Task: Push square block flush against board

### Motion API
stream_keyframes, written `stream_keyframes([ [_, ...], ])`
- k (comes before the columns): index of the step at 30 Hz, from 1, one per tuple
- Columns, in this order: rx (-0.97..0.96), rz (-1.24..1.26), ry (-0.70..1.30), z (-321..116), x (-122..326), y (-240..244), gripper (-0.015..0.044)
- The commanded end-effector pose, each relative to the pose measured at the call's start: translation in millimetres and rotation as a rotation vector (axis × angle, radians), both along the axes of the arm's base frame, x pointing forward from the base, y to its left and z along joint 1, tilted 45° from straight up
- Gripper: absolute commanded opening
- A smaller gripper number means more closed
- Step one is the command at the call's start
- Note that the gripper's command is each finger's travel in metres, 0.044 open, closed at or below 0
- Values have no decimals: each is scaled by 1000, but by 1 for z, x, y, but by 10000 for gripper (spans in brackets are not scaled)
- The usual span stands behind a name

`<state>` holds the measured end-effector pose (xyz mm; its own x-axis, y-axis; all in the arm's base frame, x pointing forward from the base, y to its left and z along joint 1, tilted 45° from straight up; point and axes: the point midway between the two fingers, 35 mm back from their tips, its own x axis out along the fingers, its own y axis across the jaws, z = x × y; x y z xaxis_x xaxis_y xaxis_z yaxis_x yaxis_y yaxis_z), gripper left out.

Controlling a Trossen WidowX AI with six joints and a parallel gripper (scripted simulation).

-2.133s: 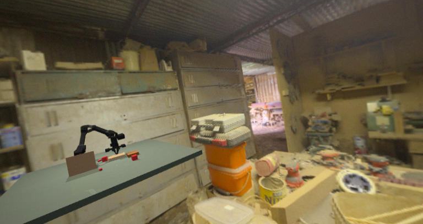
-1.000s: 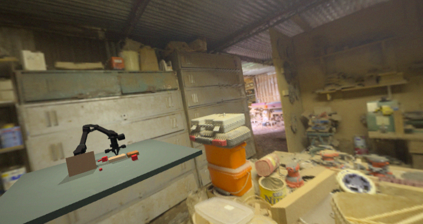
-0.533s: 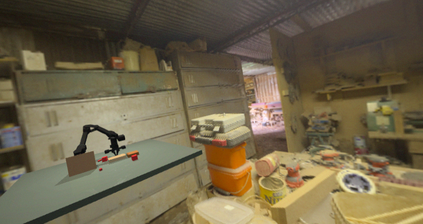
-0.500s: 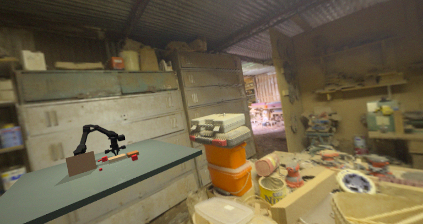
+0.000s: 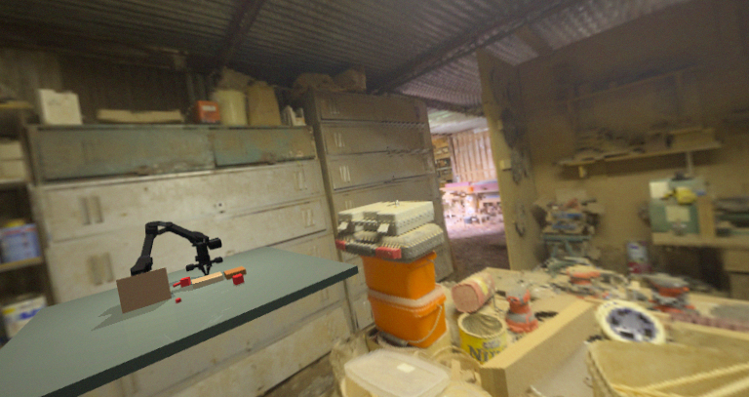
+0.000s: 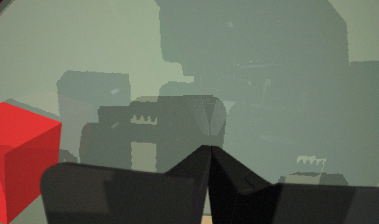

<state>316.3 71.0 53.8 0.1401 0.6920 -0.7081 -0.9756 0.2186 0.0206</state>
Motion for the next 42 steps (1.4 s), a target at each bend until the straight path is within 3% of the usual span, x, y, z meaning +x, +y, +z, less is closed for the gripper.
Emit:
stream_keyframes([
  [1,-2,-2,1,6,2,5,0],
  [7,-1,-2,1,11,3,10,0],
  [12,-3,-2,1,45,-5,-29,0],
  [18,-3,-2,2,47,-6,-31,0],
  [26,-3,7,-7,28,-16,-48,0],
  [33,-4,9,-8,-8,-8,-14,0],
  [42,-4,7,-8,-13,-8,-12,0],
])
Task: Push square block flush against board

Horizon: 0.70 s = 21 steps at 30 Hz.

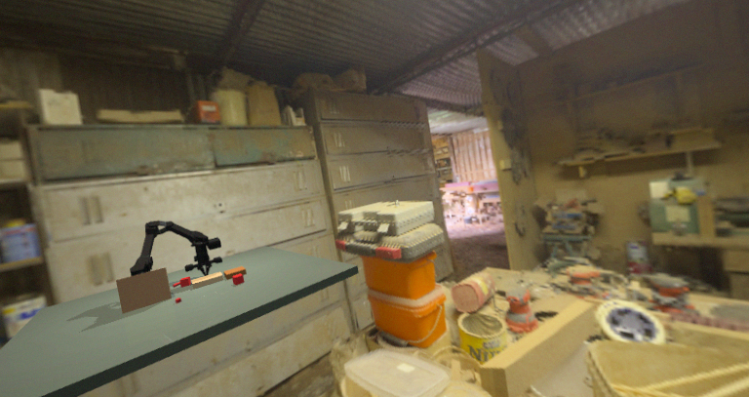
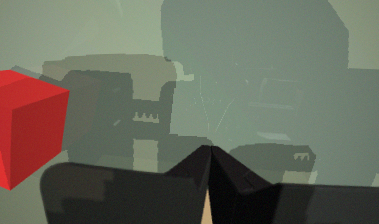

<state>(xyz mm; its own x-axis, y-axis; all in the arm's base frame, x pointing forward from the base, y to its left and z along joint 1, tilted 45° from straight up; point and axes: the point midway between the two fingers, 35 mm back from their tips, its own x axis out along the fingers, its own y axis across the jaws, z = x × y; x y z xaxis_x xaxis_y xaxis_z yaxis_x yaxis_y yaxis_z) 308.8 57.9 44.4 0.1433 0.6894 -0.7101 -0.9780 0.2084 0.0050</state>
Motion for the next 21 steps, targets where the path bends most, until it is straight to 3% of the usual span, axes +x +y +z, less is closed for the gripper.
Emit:
stream_keyframes([
  [1,2,-4,7,-5,-1,0,0],
  [21,-1,-4,8,-26,-5,-22,0],
])
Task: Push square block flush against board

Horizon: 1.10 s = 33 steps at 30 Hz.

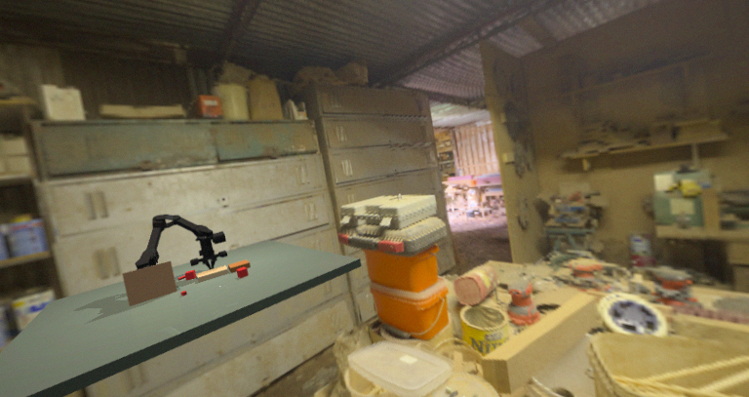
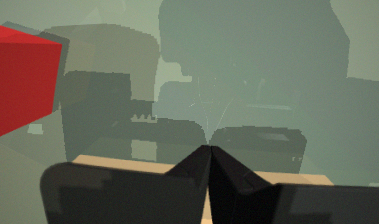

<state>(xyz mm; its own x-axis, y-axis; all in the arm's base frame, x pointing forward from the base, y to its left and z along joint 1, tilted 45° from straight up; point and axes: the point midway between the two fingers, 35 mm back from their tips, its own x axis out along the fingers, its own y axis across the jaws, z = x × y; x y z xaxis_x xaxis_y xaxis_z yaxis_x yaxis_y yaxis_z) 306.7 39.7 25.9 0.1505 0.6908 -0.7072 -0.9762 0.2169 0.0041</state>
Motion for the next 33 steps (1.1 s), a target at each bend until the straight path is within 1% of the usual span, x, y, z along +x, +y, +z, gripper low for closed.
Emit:
stream_keyframes([
  [1,-5,5,10,-9,-3,-5,0],
  [11,-5,5,10,-15,-5,-11,0],
  [33,-5,5,9,9,4,12,0],
])
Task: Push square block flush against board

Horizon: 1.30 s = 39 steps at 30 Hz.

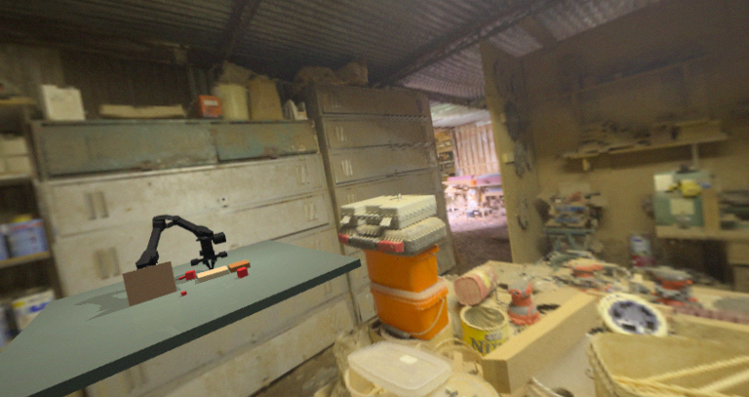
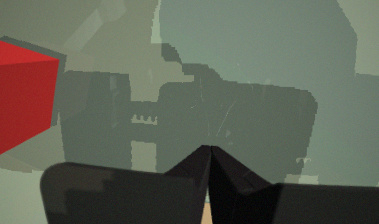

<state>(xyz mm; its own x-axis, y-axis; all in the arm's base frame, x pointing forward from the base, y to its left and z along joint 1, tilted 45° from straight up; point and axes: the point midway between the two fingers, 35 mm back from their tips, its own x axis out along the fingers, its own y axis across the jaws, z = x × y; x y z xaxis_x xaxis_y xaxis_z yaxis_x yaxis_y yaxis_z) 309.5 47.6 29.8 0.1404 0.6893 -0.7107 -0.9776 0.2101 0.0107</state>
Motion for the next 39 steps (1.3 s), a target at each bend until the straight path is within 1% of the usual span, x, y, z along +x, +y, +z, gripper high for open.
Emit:
stream_keyframes([
  [1,-1,-2,2,6,1,5,0],
  [12,2,-2,1,18,4,17,0],
  [14,-1,0,0,22,3,5,0],
  [17,-1,-1,2,51,-4,-23,0],
  [24,1,-18,0,50,-2,-24,0],
  [39,53,-369,340,24,-36,-52,0],
])
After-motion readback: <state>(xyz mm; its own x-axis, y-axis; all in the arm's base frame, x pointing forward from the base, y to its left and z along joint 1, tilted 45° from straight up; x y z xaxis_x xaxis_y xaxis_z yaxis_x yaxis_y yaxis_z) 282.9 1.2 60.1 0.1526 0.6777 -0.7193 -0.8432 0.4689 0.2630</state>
